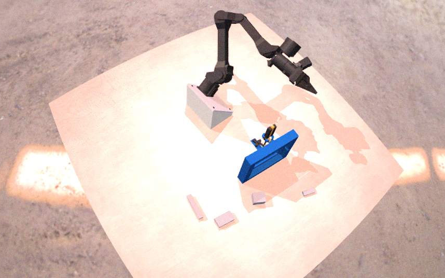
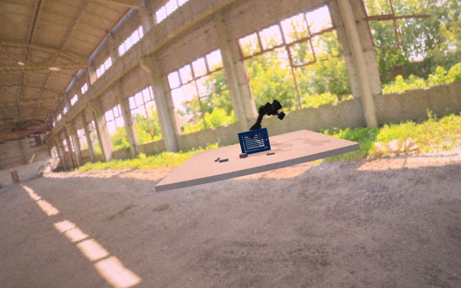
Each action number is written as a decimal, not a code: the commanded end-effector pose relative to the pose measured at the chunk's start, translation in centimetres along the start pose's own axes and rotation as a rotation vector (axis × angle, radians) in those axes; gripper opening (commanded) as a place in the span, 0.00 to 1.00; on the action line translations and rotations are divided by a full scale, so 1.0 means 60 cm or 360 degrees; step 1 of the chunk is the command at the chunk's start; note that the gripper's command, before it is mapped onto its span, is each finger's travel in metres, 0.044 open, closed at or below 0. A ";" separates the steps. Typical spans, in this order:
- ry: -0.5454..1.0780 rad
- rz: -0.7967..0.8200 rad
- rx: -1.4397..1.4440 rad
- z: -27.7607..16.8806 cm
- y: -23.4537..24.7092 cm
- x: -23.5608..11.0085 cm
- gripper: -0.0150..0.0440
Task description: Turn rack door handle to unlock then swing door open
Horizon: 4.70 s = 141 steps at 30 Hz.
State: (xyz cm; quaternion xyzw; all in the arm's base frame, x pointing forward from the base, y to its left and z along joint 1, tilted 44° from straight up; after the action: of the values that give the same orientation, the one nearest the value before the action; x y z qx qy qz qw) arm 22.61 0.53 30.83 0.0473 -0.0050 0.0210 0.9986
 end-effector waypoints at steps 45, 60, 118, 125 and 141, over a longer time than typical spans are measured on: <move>0.1841 0.0228 0.0411 -0.116 -0.168 0.120 0.74; 0.2228 0.0397 0.0950 -0.139 -0.233 0.120 0.74; 0.2414 0.0434 0.1233 -0.233 -0.189 0.136 0.74; 0.2414 0.0434 0.1233 -0.233 -0.189 0.136 0.43; 0.2414 0.0434 0.1233 -0.233 -0.189 0.136 0.28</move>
State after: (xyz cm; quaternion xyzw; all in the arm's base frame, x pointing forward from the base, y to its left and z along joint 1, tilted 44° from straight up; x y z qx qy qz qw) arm 31.36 -9.12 15.98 0.3553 0.6658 0.1672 0.6344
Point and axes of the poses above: the point midway between the two fingers, 35 mm back from their tips, its own x axis out along the fingers, its own y axis across the jaws, z = x × y, the point moved 9 cm from there along -x, back along the fingers, and after that the axes turned 6 degrees about x, right-handed, at the moved point
